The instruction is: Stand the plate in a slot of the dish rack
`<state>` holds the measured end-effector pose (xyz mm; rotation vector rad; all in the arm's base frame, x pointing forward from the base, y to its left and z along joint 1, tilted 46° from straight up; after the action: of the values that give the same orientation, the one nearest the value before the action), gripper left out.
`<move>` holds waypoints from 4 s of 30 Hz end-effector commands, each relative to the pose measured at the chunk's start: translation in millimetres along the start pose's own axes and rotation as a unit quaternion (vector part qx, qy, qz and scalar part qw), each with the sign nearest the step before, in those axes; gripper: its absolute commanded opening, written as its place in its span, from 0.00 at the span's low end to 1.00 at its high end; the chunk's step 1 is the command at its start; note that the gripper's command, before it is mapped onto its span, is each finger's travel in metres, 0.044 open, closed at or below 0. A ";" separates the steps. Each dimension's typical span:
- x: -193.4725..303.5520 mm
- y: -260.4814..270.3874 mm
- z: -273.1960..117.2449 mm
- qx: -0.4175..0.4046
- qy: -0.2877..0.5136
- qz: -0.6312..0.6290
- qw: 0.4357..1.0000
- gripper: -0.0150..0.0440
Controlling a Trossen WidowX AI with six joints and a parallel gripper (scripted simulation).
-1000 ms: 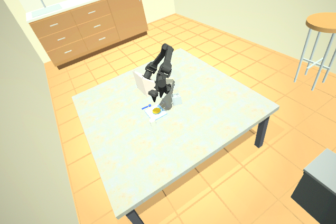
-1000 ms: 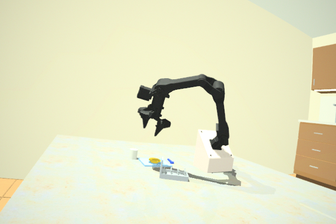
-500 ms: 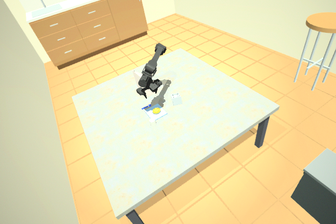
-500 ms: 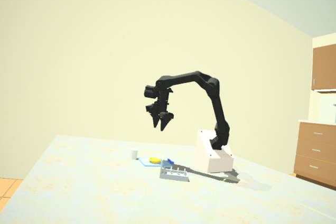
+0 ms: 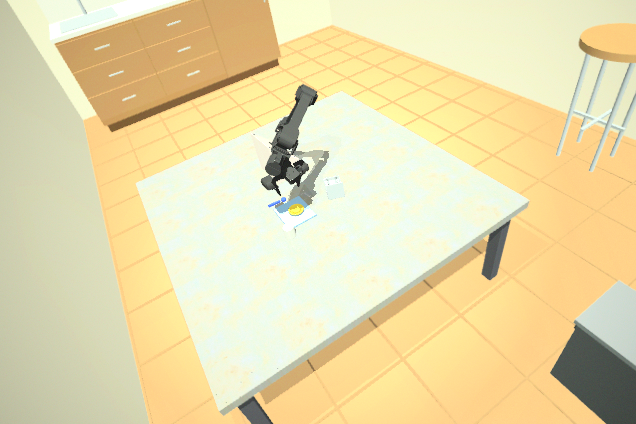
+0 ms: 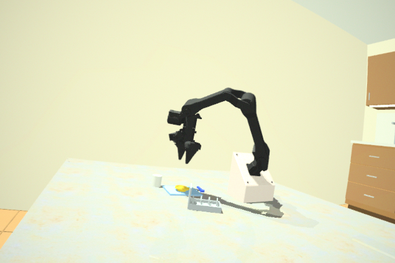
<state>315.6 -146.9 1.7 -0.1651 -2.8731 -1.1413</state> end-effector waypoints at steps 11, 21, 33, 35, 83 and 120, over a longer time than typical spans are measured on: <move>11.1 9.2 69.3 -0.013 0.015 0.008 1.000 0.93; 10.3 9.3 85.3 -0.013 0.015 0.008 1.000 0.93; 10.1 9.6 104.6 -0.013 0.015 0.008 1.000 0.93; 10.1 9.6 107.8 -0.013 0.015 0.008 1.000 0.93; -1.5 5.4 81.3 -0.009 0.013 0.009 1.000 0.29; 0.8 41.3 -55.0 -0.005 0.015 0.154 0.988 0.25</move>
<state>321.1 -166.0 52.0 -0.4277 -2.7399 -1.1128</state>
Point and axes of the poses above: the point midway between the two fingers, 35 mm back from their tips, its own z axis out along the fingers, its own y axis across the jaws, x = y × z, the point moved 8 cm from there along -z, back along the fingers, and after that the axes turned 8 degrees about z, right-handed, at the moved point
